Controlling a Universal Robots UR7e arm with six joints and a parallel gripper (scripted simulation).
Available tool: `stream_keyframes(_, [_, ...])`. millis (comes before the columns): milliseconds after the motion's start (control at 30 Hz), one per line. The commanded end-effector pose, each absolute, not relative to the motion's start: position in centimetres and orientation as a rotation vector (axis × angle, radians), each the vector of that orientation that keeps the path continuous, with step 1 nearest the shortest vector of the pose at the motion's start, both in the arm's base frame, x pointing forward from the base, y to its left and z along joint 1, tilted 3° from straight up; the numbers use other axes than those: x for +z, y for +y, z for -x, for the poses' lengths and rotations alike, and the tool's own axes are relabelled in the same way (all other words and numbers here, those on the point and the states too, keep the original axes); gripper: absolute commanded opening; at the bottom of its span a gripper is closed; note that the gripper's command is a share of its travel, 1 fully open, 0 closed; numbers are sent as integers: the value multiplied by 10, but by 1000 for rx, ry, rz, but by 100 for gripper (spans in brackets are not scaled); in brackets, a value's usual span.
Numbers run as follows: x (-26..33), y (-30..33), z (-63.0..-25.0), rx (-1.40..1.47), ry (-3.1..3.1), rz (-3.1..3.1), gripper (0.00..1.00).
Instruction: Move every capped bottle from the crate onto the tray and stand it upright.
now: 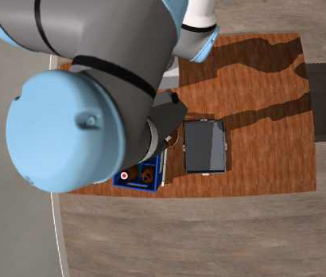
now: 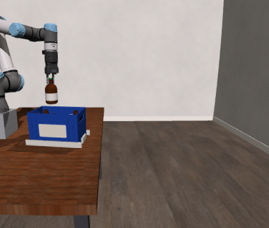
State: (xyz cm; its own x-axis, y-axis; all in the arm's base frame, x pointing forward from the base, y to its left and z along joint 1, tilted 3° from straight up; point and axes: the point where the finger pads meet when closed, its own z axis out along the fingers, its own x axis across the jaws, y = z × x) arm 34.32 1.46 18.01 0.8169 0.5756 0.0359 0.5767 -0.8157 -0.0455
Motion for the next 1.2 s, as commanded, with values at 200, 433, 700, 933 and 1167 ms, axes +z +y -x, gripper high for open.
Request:
stream_keyframes(200, [181,29,-344,-33,-934,2944,0])
stream_keyframes(433, [182,43,-345,-33,-934,2944,0])
stream_keyframes(700, [182,49,-345,-33,-934,2944,0])
stream_keyframes(933, [183,63,-346,-33,-934,2944,0])
stream_keyframes(1167, [183,68,-346,-33,-934,2943,0])
